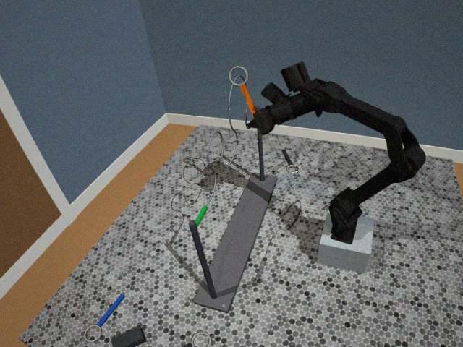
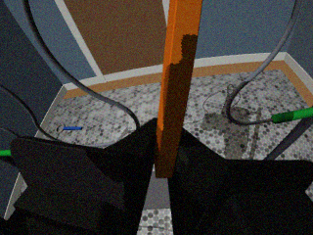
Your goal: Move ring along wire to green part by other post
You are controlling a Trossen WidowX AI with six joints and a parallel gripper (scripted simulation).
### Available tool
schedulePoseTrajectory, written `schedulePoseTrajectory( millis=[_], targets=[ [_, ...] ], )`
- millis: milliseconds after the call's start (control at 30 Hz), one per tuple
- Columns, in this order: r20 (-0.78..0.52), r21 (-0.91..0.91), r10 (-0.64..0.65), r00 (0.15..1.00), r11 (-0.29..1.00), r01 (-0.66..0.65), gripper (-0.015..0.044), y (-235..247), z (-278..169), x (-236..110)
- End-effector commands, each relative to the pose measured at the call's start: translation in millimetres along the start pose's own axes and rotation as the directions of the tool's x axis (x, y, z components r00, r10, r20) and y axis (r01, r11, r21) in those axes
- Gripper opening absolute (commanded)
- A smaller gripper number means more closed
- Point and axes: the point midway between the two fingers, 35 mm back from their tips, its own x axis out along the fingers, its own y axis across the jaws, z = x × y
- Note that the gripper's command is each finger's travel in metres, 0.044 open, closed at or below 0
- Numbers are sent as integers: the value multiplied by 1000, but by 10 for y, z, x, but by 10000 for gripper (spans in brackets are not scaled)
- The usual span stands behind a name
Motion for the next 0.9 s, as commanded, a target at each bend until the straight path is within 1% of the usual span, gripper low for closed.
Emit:
schedulePoseTrajectory(
  millis=[0,867],
  targets=[
    [12,-53,-28,1000,998,28,-150,-25,-5,-7],
    [81,-327,-159,984,928,177,-150,-172,22,-2]
  ],
)
